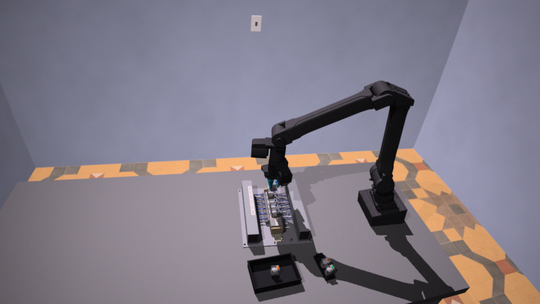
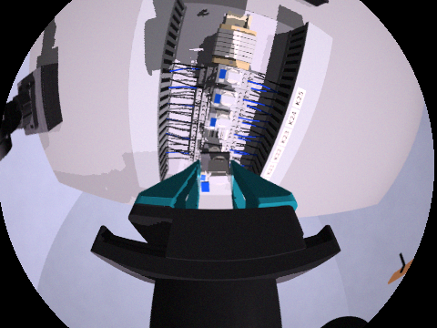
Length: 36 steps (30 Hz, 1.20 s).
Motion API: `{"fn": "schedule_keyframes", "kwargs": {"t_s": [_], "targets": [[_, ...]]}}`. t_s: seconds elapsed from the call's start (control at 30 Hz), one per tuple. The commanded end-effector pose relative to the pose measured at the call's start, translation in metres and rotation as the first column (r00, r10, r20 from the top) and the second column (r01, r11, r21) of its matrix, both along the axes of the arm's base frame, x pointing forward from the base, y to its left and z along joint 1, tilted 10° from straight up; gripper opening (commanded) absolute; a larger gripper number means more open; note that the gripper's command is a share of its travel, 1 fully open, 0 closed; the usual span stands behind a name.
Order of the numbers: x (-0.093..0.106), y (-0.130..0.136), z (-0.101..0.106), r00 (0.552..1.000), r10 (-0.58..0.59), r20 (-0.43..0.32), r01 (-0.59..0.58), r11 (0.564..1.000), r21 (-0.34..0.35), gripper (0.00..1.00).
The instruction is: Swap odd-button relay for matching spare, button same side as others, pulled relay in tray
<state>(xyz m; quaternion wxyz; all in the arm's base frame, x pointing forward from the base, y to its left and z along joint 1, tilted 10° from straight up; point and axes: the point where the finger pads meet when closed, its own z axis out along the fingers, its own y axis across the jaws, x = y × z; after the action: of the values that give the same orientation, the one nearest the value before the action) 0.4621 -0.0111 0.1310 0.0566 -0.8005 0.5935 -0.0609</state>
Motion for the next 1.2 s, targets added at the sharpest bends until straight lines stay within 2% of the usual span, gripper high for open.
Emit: {"fn": "schedule_keyframes", "kwargs": {"t_s": [0.0,0.4,0.77,1.17], "targets": [[0.0108,-0.0034,0.0147,1.000,-0.004,0.023,0.004,1.000,0.005,0.00],[0.0102,-0.0033,0.0144,1.000,-0.013,0.021,0.013,1.000,0.007,0.00],[0.0103,-0.0034,0.0144,0.981,-0.194,0.014,0.193,0.980,0.040,0.00],[0.0103,-0.0034,0.0145,0.980,-0.197,0.014,0.196,0.980,0.041,0.00]]}}
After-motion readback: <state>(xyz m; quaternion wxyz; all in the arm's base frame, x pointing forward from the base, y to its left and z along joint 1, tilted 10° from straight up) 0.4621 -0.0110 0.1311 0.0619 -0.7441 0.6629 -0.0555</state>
